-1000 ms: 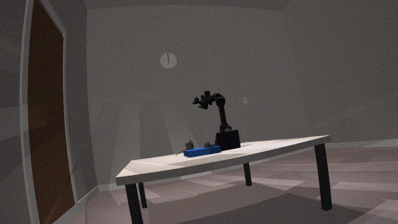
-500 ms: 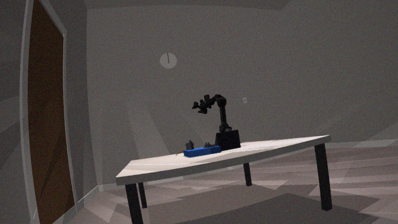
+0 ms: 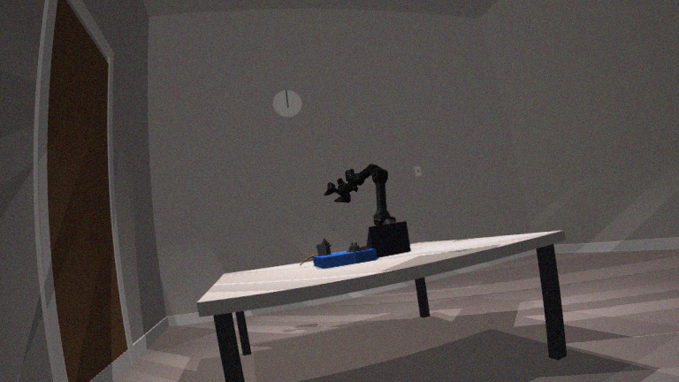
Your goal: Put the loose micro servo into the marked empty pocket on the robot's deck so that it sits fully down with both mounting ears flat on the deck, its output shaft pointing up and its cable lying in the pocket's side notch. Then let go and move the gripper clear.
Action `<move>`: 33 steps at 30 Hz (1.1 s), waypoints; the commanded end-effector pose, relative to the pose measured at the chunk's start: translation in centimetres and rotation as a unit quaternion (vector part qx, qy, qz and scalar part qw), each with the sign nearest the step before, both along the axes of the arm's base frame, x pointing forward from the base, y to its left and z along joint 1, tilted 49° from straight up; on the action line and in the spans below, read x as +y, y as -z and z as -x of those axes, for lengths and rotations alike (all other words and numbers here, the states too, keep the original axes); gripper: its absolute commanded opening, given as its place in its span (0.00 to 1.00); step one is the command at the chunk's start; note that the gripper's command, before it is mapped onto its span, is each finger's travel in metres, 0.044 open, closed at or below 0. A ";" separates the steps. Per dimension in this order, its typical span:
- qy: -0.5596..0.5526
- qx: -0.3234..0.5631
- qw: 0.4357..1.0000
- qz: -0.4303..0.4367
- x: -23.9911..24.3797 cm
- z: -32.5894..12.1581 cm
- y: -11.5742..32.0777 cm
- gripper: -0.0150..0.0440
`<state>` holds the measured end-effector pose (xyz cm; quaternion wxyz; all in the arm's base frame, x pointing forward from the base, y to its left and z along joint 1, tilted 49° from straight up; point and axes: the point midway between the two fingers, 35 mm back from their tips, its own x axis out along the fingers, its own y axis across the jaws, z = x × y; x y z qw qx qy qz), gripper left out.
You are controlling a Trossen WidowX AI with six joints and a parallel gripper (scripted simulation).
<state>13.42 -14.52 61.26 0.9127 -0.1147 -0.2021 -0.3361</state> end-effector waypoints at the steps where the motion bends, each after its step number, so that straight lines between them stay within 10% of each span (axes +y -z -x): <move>1: 0.001 0.021 1.000 -0.016 -1.4 -1.2 1.2 1.00; 33: -0.006 0.228 0.972 -0.062 -5.9 -10.8 11.1 1.00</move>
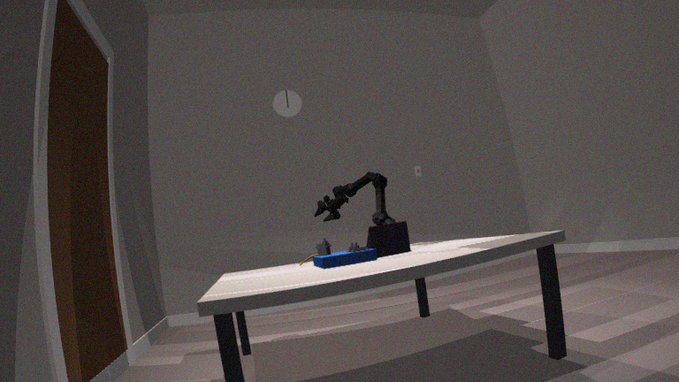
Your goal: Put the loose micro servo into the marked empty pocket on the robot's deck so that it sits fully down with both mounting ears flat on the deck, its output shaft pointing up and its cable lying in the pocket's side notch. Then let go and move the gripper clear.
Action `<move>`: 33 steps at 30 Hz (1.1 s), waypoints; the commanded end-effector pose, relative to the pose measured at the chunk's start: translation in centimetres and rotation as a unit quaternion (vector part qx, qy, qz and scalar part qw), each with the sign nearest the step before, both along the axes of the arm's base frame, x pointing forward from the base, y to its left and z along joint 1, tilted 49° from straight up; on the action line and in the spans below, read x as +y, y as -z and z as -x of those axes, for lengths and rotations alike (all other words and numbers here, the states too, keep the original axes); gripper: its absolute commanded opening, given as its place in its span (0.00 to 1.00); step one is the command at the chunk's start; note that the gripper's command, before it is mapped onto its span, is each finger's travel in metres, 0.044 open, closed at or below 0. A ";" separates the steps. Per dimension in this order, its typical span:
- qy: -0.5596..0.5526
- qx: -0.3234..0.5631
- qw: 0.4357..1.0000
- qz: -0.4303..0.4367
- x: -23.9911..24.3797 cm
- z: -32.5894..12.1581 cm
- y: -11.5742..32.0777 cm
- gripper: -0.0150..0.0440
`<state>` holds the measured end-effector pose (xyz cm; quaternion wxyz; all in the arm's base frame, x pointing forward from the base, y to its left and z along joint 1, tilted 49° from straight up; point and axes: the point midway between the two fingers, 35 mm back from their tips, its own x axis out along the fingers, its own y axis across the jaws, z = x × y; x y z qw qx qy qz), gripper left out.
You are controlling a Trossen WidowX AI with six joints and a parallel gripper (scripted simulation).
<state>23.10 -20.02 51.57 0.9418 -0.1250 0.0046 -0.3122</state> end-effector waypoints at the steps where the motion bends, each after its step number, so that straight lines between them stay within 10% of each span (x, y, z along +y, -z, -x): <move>1: -0.002 0.036 0.999 -0.003 -0.4 -1.4 1.7 1.00; 33: -0.086 0.342 0.935 0.044 2.6 -10.8 15.2 1.00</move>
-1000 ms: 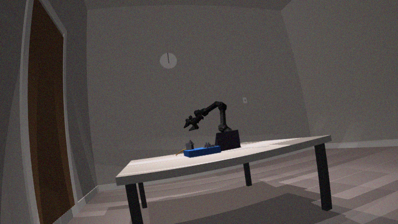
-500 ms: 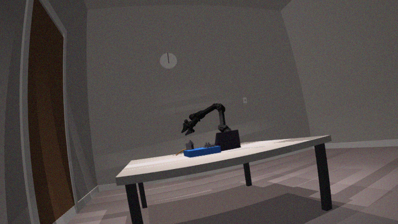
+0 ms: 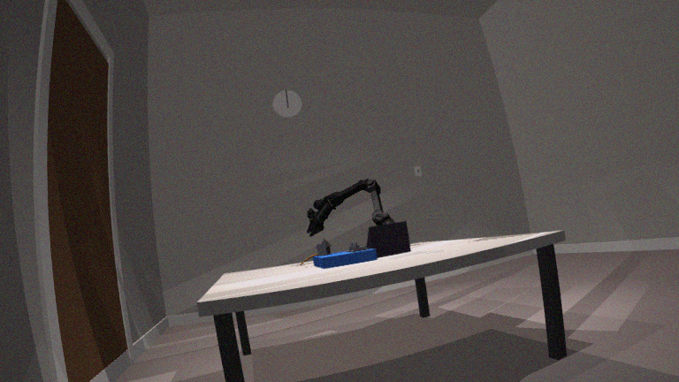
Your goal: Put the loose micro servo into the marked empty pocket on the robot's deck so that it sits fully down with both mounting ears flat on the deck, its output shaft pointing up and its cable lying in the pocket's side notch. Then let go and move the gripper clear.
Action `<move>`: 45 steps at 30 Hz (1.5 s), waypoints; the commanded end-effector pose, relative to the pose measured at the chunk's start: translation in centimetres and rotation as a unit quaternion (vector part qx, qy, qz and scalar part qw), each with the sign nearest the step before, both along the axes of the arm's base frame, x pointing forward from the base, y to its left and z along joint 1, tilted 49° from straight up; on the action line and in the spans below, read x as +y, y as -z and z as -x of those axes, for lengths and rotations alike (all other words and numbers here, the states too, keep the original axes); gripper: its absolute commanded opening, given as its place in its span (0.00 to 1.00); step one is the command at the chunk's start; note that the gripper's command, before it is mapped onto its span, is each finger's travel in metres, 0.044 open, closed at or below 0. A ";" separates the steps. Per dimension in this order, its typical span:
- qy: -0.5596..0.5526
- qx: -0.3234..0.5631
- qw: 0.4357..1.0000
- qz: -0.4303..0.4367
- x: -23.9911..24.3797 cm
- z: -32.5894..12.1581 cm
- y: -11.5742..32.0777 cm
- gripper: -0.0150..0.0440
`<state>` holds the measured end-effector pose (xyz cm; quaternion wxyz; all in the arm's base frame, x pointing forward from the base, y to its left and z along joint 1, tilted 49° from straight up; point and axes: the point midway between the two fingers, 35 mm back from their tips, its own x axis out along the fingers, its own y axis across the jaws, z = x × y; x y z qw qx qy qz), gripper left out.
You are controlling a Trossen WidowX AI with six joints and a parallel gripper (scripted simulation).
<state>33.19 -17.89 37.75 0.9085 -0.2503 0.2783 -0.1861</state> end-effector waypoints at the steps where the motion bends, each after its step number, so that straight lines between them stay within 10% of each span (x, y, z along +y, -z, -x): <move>1: -0.017 0.042 0.999 0.010 0.7 -0.9 1.8 1.00; 45: -0.284 0.493 0.788 0.235 11.4 -4.1 18.3 1.00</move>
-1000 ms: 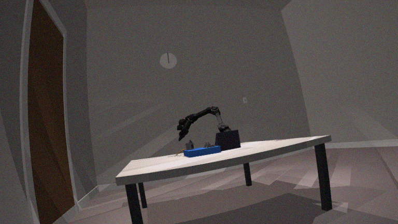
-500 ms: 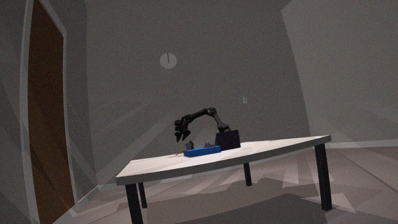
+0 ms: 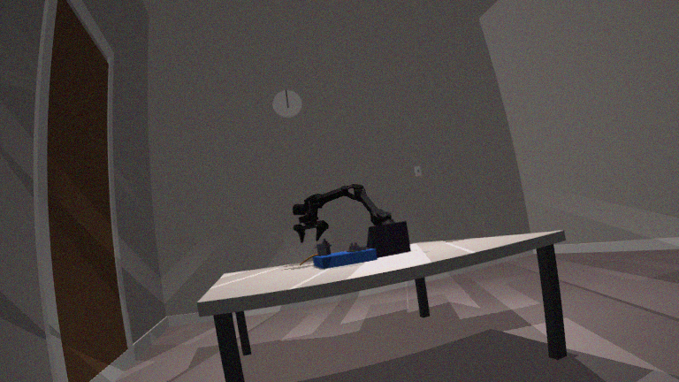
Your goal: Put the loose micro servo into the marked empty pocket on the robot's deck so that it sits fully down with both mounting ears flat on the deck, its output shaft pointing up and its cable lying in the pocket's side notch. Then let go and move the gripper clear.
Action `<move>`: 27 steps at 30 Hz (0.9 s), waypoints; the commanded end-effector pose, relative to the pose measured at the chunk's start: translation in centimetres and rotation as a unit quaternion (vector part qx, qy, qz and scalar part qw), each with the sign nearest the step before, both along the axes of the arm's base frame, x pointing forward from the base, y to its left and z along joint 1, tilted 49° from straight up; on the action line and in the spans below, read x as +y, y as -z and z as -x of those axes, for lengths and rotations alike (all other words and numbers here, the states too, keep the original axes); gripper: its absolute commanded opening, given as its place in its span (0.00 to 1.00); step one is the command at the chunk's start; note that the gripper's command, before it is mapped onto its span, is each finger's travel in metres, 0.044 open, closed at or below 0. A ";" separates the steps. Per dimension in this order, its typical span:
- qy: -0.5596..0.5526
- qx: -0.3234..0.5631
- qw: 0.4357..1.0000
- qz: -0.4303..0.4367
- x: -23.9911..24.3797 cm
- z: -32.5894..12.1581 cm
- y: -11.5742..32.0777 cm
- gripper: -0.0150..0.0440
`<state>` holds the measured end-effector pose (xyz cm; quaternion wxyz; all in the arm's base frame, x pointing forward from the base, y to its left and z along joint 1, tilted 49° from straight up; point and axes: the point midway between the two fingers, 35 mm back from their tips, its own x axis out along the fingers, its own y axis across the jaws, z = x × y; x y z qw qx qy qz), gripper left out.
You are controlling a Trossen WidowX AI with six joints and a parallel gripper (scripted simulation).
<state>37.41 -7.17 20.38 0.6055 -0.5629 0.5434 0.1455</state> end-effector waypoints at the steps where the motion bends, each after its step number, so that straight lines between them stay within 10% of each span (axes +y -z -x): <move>1: -0.034 0.045 0.998 0.024 0.9 0.2 1.2 1.00; 27: -0.277 0.317 0.886 0.194 6.9 2.3 6.8 1.00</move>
